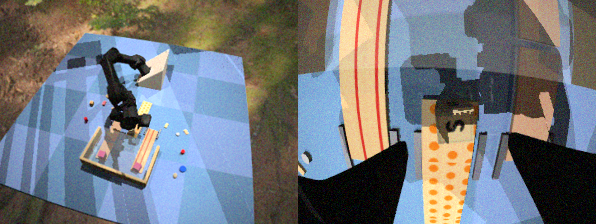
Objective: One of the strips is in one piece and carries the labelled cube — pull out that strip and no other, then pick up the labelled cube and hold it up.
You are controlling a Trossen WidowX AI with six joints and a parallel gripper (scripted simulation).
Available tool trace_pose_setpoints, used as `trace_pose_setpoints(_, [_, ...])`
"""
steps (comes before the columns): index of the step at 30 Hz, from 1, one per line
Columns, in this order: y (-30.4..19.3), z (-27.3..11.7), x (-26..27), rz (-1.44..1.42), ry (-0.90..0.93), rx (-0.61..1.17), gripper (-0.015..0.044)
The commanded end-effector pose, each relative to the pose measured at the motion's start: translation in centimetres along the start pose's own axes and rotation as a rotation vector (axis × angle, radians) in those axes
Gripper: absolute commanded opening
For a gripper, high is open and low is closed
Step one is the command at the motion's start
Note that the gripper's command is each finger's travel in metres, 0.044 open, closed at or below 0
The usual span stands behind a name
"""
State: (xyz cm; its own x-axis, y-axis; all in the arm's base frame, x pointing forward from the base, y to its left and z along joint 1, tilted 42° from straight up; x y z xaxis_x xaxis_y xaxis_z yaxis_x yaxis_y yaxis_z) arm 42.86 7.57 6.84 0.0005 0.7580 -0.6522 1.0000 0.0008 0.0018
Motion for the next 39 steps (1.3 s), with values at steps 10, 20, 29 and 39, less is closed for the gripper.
trace_pose_setpoints(10, [0.2,2.4,0.0,-0.005,-0.007,0.004,0.025])
trace_pose_setpoints(20, [0.2,4.0,0.0,-0.004,-0.008,0.004,0.025])
trace_pose_setpoints(29, [0.1,5.4,0.0,-0.004,-0.009,0.004,0.025])
trace_pose_setpoints(39, [0.2,5.1,0.0,0.001,-0.003,0.002,0.0138])
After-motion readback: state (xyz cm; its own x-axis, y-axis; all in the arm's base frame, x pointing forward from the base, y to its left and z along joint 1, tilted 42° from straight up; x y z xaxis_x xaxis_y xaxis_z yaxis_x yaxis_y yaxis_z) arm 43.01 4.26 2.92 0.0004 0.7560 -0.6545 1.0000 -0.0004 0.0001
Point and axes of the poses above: the point midway between the two fingers, 35 mm back from their tips, its own z axis out along the fingers, its own x axis across the jaws, y = z × x, the point moved 7 cm from there along -z, back along the fingers, and after that the axes turned 2 degrees about -z, right-handed, at the moved point
